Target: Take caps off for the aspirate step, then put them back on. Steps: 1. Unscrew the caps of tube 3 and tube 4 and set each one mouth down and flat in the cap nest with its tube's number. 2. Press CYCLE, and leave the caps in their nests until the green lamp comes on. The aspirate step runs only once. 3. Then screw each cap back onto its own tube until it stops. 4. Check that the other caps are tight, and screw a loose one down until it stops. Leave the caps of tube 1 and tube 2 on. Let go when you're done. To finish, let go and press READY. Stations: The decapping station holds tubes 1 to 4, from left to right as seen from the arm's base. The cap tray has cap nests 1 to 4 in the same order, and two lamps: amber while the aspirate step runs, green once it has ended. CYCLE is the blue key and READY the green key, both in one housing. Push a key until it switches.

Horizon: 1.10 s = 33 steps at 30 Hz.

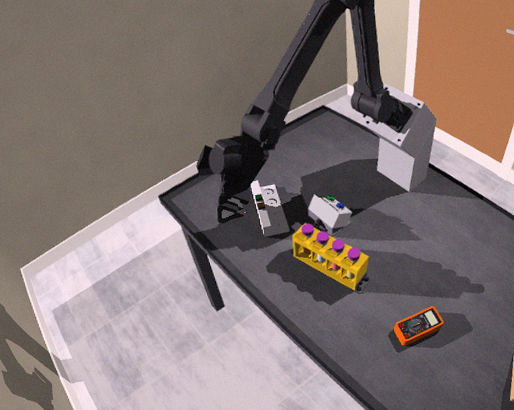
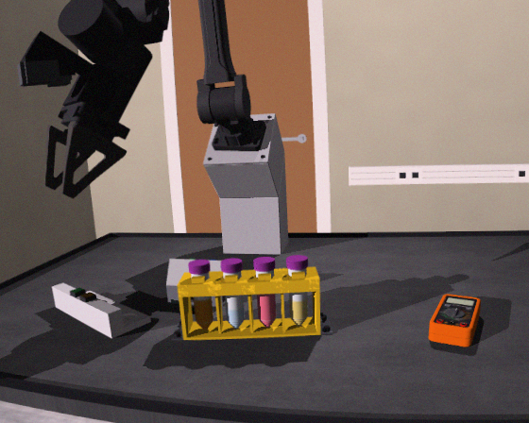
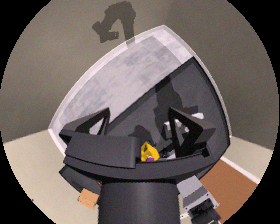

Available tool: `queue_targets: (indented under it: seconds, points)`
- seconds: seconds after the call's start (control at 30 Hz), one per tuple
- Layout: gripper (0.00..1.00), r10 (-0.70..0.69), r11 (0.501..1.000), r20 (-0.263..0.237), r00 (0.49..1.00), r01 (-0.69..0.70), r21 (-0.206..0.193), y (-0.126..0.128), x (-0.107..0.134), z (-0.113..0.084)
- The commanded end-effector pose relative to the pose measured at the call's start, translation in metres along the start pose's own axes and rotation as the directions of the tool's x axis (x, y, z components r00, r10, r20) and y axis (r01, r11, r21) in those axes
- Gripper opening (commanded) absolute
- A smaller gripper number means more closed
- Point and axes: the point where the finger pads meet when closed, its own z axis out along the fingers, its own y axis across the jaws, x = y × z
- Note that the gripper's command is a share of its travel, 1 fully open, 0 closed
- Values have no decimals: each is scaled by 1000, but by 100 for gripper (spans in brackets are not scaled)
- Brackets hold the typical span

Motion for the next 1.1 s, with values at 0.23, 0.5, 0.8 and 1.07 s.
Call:
queue_targets:
  seconds: [0.23, 0.5, 0.8, 1.07]
  points:
    - [100, 4, 1000, 9, 1000, -4, -5, 2, -5, -3]
    - [100, 4, 1000, 9, 1000, -4, -5, 2, -5, -3]
    - [49, 13, 1000, 27, 1000, -13, -17, 8, -16, -5]
    - [49, 13, 1000, 27, 1000, -13, -17, 8, -16, -5]
